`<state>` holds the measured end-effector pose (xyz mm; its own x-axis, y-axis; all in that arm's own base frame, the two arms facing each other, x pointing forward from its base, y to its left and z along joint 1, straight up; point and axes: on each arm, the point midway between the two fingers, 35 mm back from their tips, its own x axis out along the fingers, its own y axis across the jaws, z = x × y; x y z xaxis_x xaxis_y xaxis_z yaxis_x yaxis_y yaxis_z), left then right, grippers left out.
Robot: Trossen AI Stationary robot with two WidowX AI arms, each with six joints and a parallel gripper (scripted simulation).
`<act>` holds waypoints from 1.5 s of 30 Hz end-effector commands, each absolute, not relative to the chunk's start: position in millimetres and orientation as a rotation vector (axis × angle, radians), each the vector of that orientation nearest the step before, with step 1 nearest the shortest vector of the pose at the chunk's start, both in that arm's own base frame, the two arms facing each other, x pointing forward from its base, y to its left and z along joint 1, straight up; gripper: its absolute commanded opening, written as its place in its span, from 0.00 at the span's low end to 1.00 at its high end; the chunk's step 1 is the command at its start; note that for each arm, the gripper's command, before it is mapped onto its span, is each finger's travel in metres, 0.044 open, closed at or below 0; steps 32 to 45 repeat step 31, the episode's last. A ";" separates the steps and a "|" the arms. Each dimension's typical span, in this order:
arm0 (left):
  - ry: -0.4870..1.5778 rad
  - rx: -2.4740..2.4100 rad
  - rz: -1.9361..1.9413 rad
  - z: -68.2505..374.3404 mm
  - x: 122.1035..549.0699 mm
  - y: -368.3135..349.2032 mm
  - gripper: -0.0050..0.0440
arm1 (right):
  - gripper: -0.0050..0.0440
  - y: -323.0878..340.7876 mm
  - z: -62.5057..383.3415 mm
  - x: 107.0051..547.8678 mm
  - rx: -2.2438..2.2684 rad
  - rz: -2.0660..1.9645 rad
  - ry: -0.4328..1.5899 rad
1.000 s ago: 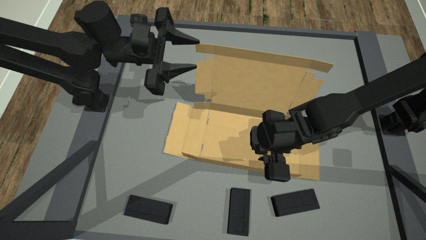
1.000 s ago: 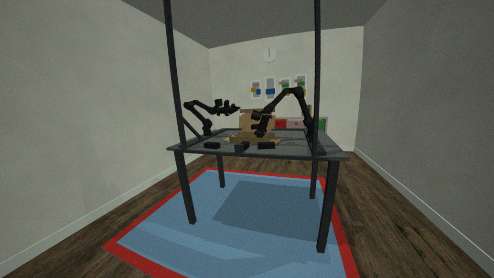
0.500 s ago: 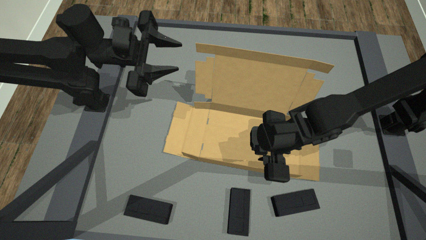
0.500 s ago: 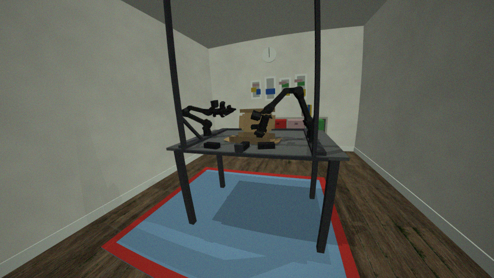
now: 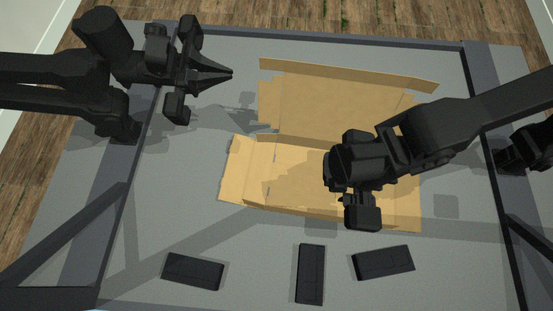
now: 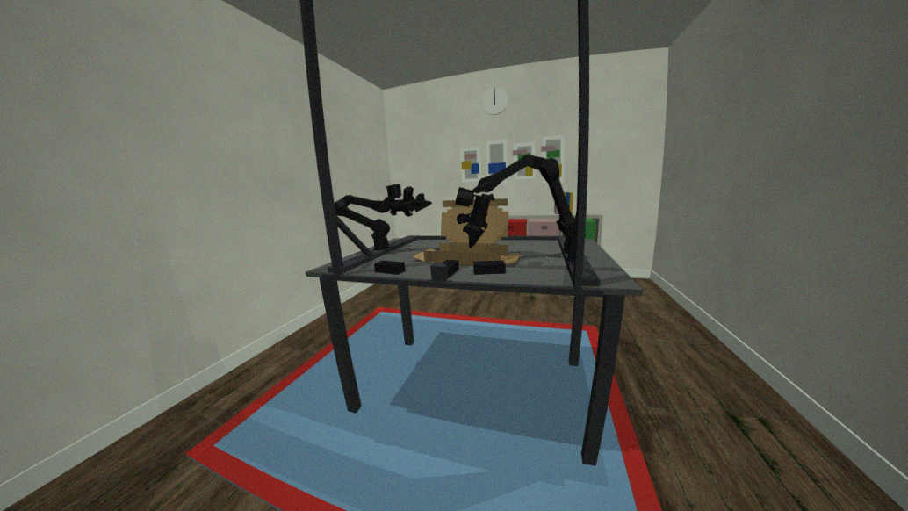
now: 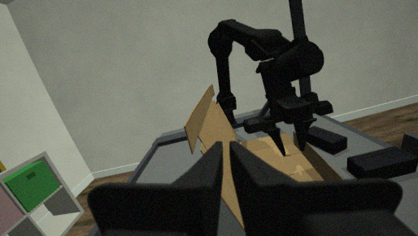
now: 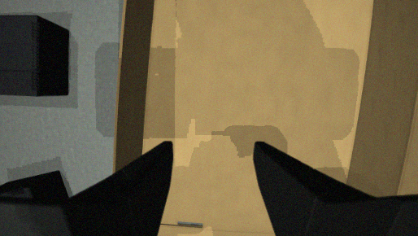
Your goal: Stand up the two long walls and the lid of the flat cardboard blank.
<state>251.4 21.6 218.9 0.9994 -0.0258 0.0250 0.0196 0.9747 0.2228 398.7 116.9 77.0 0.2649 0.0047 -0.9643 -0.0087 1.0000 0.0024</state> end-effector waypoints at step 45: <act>-0.033 0.225 -0.025 221.6 251.0 21.2 0.67 | 0.99 114.5 123.4 392.7 -0.009 0.005 1.323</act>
